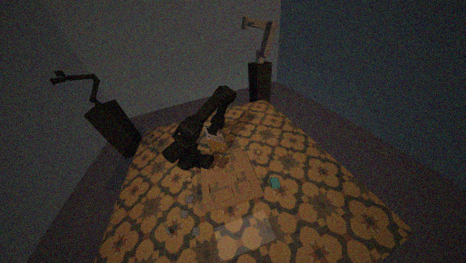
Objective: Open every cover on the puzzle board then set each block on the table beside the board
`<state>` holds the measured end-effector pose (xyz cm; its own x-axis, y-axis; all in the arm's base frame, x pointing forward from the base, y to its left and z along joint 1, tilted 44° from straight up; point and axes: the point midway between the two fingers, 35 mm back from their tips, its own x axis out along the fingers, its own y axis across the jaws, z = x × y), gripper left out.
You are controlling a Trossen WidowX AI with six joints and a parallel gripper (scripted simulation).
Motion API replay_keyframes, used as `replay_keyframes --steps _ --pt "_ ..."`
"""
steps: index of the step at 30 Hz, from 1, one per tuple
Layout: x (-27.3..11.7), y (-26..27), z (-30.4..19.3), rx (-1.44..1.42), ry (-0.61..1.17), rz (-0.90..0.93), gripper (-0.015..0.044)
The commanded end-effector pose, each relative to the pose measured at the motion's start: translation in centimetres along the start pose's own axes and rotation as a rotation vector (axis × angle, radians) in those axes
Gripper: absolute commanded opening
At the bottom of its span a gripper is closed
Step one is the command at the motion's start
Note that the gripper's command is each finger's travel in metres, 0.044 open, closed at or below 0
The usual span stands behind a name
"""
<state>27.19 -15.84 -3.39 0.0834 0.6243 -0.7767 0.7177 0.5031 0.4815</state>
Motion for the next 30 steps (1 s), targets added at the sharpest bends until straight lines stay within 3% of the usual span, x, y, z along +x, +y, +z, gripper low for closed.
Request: replay_keyframes --steps 1,30 --pt "0.3 -1.6 -0.2 0.003 0.011 -0.003 0.0080" --pt "2.1 -12.8 -2.0 -0.010 0.049 0.027 0.0080"
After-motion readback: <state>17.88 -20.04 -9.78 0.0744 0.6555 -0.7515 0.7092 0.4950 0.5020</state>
